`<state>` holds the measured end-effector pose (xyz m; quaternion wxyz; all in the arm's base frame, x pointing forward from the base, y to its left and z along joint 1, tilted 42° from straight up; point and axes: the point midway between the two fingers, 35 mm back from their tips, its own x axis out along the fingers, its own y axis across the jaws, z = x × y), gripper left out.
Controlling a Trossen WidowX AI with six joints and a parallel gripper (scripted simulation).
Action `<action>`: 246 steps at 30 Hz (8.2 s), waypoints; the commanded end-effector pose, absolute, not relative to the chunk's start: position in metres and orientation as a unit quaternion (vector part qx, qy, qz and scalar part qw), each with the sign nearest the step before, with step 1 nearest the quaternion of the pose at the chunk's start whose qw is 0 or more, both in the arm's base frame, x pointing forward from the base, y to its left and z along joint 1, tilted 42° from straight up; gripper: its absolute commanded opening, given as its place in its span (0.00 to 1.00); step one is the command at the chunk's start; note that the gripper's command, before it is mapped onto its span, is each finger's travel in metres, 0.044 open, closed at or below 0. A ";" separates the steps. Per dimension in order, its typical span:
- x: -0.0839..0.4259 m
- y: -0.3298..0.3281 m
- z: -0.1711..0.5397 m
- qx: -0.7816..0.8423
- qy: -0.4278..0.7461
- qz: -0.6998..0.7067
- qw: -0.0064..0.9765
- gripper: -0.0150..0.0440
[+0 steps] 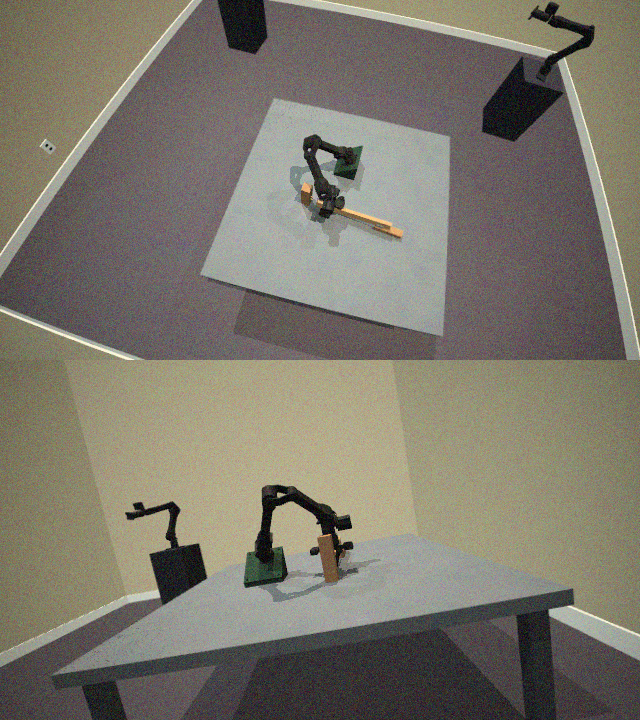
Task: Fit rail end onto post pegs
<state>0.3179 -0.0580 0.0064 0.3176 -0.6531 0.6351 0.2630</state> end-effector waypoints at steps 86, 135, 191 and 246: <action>0.319 -0.033 0.034 -0.654 0.635 0.262 0.316 0.25; 0.317 -0.037 0.034 -0.654 0.635 0.262 0.316 0.25; 0.316 -0.049 0.047 -0.654 0.635 0.262 0.315 0.25; 0.315 -0.062 0.058 -0.655 0.635 0.262 0.315 0.25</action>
